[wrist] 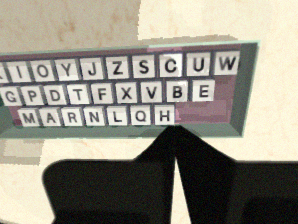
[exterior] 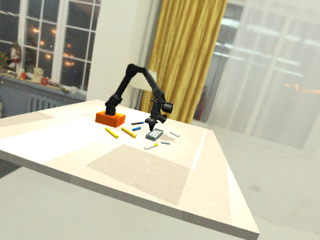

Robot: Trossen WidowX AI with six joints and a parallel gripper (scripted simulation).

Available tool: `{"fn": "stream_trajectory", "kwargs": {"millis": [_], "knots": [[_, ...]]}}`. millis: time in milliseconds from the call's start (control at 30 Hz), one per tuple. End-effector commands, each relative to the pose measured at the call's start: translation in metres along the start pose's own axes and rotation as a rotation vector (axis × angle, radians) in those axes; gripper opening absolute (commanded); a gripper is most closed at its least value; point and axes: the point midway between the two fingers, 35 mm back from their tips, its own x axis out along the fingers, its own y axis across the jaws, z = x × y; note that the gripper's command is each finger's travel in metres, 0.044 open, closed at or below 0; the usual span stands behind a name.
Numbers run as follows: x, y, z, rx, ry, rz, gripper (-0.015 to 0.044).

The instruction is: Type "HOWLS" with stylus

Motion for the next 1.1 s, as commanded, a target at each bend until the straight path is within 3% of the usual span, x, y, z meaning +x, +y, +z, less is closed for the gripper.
{"fn": "stream_trajectory", "kwargs": {"millis": [0,267,467,833,1067], "knots": [[0.0,0.011,-0.011,-0.004,-0.001,0.003,0.0],[0.0,0.013,-0.011,-0.005,-0.001,0.002,0.0],[0.0,0.087,-0.011,-0.004,-0.001,0.009,0.0],[0.0,0.089,-0.011,-0.004,-0.001,0.009,0.0],[-0.06,0.089,-0.011,-0.004,-0.001,0.009,0.0]]}}
